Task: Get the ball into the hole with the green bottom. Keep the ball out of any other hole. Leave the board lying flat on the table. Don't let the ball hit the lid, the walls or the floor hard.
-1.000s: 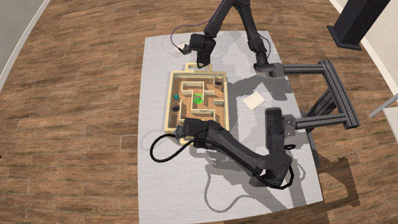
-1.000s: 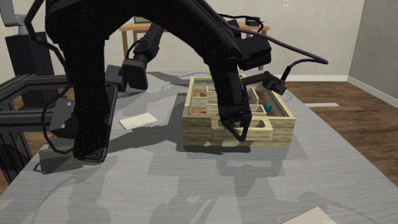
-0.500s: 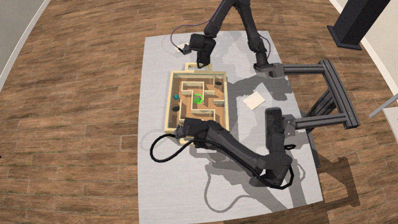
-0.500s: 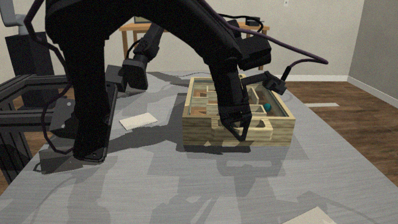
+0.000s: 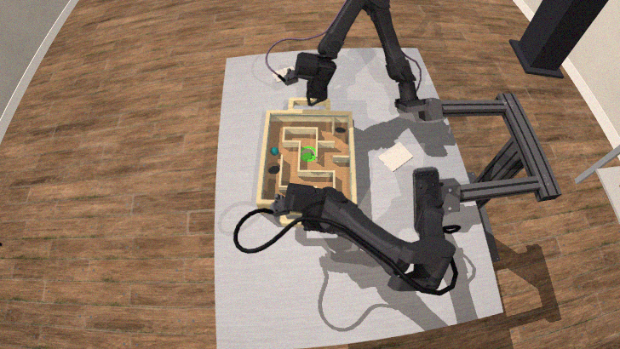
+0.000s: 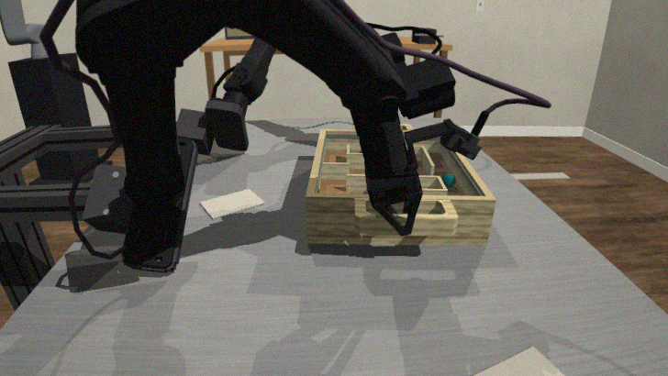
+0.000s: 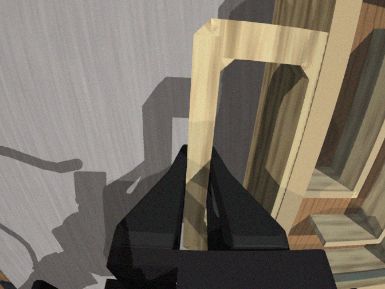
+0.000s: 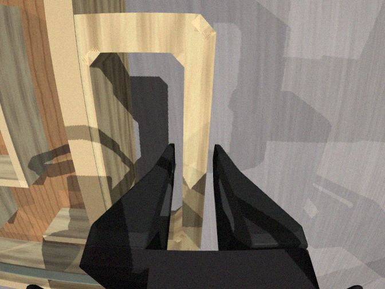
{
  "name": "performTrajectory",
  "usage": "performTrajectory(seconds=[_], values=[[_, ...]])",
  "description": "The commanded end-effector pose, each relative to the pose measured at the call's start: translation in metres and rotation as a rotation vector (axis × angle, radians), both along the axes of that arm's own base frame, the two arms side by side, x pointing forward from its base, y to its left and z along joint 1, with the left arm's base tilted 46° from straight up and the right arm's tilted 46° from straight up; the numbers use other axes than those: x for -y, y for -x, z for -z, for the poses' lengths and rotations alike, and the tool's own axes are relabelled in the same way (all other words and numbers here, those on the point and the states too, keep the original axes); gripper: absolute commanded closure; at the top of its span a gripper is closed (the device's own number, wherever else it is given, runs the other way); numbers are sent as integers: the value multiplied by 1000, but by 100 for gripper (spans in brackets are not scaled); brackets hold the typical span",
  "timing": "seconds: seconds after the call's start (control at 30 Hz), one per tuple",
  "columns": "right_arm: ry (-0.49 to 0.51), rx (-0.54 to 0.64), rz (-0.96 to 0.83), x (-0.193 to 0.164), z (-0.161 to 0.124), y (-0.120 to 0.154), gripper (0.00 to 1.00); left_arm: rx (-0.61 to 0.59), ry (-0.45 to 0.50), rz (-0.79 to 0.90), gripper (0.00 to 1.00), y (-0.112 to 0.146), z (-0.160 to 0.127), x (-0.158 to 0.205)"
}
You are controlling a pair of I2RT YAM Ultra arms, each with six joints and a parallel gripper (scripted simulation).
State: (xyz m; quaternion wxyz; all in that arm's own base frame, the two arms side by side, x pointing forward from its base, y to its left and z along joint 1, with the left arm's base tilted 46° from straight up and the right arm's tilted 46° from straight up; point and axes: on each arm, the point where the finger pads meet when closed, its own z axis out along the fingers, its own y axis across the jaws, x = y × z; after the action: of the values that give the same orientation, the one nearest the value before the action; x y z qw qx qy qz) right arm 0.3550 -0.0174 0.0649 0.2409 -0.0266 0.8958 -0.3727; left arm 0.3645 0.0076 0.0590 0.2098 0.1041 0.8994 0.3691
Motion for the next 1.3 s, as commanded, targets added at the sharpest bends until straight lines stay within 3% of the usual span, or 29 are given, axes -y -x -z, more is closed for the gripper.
performTrajectory(seconds=[0.0,0.87,1.07,1.1,1.27], values=[[-10,32,-33,-15,-6,-5,100,-21,-20,23,100,5,0,5],[-20,49,-33,-17,-10,-9,100,-20,-22,24,100,5,-1,4],[-7,29,-25,-13,-10,-5,100,6,-8,9,100,0,-6,5],[-20,72,-28,-18,-24,-13,100,42,5,12,100,-7,-18,10],[-19,71,-27,-20,-27,-12,100,42,5,11,100,-4,-21,12]])
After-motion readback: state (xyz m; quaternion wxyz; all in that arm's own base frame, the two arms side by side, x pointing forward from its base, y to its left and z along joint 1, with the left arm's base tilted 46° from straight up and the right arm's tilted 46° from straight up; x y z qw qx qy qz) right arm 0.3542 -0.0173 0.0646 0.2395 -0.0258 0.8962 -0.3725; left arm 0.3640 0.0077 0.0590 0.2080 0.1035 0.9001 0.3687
